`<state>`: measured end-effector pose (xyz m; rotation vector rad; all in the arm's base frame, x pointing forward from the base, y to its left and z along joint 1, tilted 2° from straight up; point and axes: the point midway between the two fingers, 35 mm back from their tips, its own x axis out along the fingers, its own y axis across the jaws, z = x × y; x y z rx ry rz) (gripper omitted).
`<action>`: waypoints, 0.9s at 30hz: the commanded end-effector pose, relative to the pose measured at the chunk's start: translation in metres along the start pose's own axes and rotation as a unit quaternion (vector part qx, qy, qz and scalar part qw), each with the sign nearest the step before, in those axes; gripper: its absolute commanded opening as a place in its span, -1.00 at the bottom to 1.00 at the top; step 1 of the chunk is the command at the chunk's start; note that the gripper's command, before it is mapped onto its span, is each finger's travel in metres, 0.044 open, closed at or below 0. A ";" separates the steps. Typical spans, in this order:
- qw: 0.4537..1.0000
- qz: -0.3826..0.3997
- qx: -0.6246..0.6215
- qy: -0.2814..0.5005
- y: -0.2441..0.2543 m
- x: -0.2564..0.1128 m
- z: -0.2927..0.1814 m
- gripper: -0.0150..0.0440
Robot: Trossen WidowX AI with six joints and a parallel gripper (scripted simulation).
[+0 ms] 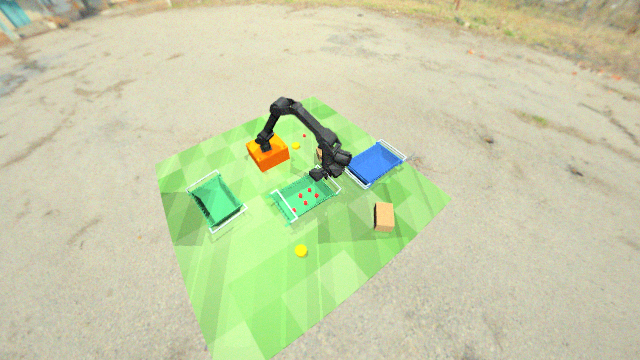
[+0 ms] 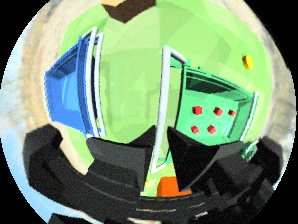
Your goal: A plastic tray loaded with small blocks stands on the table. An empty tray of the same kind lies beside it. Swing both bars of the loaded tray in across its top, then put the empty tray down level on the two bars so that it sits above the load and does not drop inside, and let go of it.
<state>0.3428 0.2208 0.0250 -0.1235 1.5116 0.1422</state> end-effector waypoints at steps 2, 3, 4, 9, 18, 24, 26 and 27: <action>1.000 -0.008 0.004 0.000 -0.022 -0.007 0.001 -0.21; 1.000 -0.008 0.004 0.000 -0.025 -0.007 0.001 -0.21; 1.000 -0.008 0.004 0.000 -0.028 -0.007 0.001 -0.21; 1.000 -0.009 0.004 0.000 -0.044 -0.003 0.001 -0.21; 1.000 -0.010 0.004 0.000 -0.064 0.010 0.001 -0.21; 1.000 -0.010 0.004 0.000 -0.058 -0.027 0.002 -0.21; 1.000 -0.010 0.004 0.000 -0.058 -0.033 0.002 -0.21; 1.000 -0.010 0.004 0.000 -0.058 -0.033 0.002 -0.21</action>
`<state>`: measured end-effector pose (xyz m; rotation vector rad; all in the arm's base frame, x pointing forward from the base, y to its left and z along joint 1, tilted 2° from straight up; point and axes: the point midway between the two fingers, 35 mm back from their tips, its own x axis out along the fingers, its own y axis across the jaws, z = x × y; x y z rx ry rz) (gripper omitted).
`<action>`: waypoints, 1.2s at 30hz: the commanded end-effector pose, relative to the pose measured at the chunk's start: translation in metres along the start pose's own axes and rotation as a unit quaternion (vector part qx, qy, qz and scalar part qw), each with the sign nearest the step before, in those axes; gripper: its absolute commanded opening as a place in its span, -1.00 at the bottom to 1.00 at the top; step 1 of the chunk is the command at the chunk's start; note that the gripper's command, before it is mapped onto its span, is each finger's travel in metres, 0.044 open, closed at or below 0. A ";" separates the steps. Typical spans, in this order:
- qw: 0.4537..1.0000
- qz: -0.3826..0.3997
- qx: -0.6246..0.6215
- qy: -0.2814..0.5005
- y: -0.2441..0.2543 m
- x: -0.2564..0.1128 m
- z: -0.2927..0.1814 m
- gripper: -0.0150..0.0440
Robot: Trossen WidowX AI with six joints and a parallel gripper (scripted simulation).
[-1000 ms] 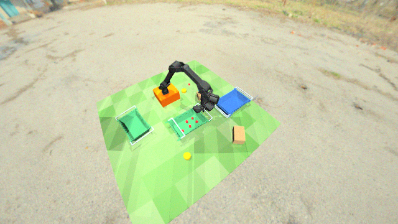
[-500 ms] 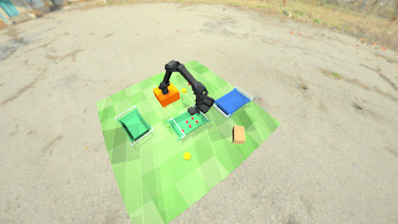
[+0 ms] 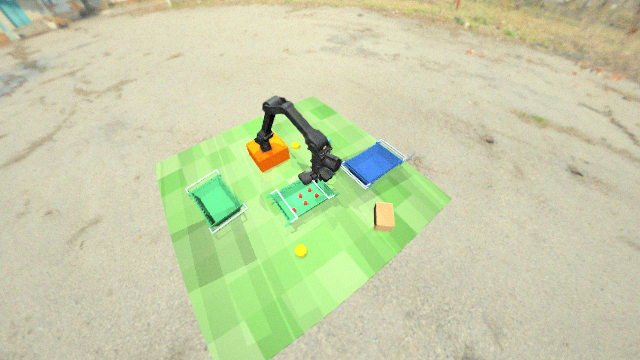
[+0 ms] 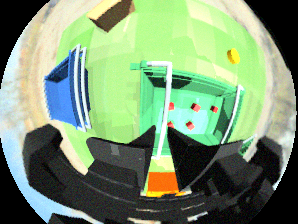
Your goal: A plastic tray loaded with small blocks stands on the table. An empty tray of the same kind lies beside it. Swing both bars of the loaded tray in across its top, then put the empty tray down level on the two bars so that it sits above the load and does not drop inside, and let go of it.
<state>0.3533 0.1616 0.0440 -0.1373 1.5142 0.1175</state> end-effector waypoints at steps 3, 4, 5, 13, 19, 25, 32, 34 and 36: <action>1.000 0.001 0.000 -0.004 0.001 -0.005 0.001 -0.21; 1.000 0.001 0.000 -0.004 0.001 -0.005 0.001 -0.21; 1.000 0.001 0.000 -0.004 0.001 -0.005 0.001 -0.21; 1.000 0.001 0.000 -0.004 0.001 -0.005 0.001 -0.21; 1.000 0.001 0.000 -0.004 0.001 -0.005 0.001 -0.21; 1.000 0.001 0.000 -0.004 0.001 -0.005 0.001 -0.48; 1.000 0.001 0.000 -0.004 0.001 -0.005 0.001 -0.49; 1.000 0.001 0.000 -0.004 0.001 -0.005 0.001 -0.49; 1.000 0.001 0.000 -0.003 0.001 -0.005 0.001 -0.49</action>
